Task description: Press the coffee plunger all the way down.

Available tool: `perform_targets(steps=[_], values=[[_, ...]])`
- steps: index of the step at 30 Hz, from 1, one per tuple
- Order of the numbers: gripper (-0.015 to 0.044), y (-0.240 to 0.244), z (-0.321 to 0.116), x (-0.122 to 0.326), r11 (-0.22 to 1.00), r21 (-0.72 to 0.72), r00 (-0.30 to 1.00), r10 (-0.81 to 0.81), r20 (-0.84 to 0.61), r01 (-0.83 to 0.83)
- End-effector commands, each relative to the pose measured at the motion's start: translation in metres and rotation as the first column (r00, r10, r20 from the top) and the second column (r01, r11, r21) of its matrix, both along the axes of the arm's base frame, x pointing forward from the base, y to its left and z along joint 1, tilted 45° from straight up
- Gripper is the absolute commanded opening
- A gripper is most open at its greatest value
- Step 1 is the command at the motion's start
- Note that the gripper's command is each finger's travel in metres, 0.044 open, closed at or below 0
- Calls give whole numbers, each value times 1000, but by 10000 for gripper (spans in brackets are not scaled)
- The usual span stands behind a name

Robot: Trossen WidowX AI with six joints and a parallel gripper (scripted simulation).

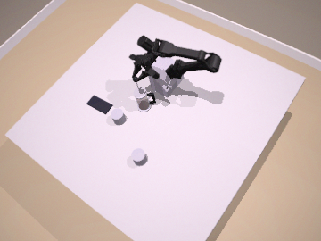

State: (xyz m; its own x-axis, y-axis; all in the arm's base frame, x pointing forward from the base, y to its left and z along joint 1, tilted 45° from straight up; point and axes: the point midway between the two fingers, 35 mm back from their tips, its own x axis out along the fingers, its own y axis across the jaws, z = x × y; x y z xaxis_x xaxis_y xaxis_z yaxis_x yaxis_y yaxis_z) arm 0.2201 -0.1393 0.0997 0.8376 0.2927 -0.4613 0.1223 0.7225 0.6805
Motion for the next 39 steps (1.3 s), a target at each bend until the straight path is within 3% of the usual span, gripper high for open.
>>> perform_targets(steps=[1, 39], values=[[125, 8, -10, -1, 1000, 6, 1000, 6, -20, -5], [125, 46, -60, 4, 1000, 4, 1000, 5, -24, -4]])
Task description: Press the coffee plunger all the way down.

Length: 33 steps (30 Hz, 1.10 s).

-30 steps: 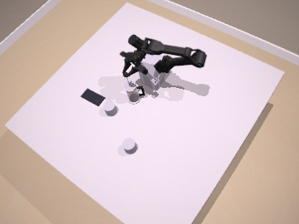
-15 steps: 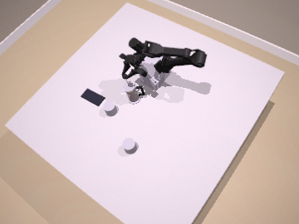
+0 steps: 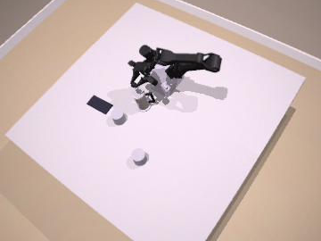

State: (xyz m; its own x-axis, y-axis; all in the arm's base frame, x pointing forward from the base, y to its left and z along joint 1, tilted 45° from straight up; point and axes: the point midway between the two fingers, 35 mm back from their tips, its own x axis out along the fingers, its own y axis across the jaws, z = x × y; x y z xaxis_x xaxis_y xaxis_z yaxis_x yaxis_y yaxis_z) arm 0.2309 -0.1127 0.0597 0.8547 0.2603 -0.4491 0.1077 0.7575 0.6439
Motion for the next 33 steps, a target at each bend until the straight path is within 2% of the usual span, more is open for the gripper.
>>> perform_targets(steps=[1, 33], values=[[125, 20, -21, -7, 998, 58, 998, 14, -56, -11], [125, 35, -37, 12, 998, 62, 999, 13, -46, -10]])
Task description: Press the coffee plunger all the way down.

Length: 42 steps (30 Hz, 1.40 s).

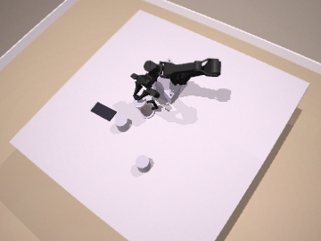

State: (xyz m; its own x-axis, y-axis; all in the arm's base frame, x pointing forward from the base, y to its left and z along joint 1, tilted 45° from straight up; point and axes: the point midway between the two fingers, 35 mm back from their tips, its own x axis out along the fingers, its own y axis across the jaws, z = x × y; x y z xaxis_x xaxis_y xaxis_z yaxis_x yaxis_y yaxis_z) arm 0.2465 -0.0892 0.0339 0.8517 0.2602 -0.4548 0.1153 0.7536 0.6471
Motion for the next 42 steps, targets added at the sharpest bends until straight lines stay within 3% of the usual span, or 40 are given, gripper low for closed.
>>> perform_targets(steps=[1, 42], values=[[125, 11, -11, -3, 998, 57, 999, 15, -37, -13], [125, 9, -12, 1, 998, 57, 999, 16, -36, -14]])
